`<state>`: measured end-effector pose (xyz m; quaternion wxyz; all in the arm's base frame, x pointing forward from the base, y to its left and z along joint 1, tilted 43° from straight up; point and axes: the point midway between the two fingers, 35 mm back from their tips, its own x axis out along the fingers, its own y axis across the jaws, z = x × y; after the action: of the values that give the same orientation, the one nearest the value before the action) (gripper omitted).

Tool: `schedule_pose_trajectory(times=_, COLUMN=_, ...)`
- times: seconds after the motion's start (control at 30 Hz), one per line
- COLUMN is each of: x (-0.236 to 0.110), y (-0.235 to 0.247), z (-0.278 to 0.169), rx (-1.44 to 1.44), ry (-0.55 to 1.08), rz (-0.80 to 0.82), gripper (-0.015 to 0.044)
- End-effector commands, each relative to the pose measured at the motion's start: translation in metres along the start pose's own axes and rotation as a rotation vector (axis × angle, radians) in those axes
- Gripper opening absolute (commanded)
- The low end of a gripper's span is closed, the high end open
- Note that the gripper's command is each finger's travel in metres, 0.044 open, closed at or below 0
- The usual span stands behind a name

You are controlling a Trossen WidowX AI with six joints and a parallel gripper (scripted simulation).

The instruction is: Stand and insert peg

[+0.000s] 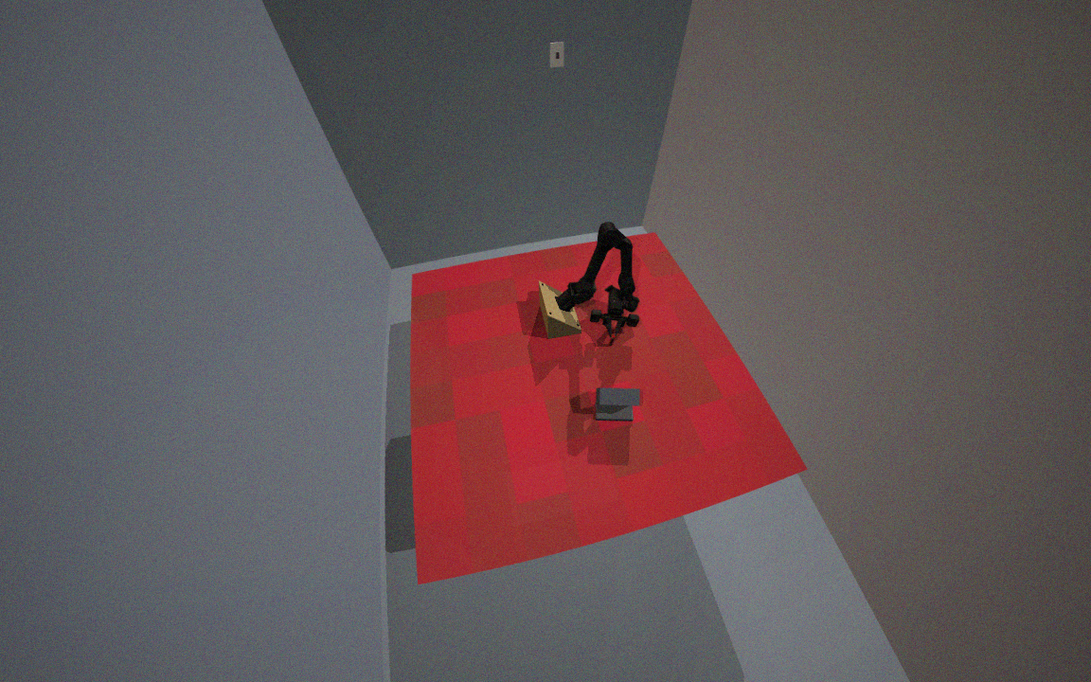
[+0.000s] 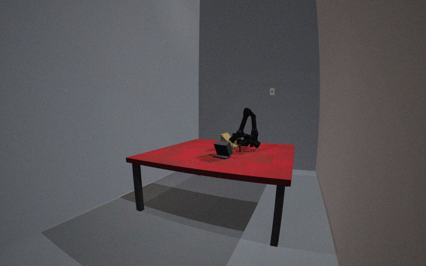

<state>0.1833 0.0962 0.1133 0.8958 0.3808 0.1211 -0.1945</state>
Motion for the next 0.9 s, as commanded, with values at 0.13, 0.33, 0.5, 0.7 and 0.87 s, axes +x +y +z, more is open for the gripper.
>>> schedule_pose_trajectory(times=0.13, x=-0.0015, y=-0.0005, z=-0.0022, rx=0.000, ry=-0.005, rz=0.001, gripper=0.0051)
schedule_pose_trajectory(times=0.33, x=-0.0021, y=-0.0010, z=-0.0027, rx=-0.001, ry=-0.014, rz=0.004, gripper=0.0051)
schedule_pose_trajectory(times=0.5, x=-0.0026, y=-0.0014, z=-0.0030, rx=-0.002, ry=-0.021, rz=0.006, gripper=0.0051)
schedule_pose_trajectory(times=0.7, x=-0.0033, y=-0.0019, z=-0.0035, rx=-0.003, ry=-0.030, rz=0.009, gripper=0.0051)
schedule_pose_trajectory(times=0.87, x=-0.0037, y=-0.0023, z=-0.0038, rx=-0.003, ry=-0.037, rz=0.011, gripper=0.0051)
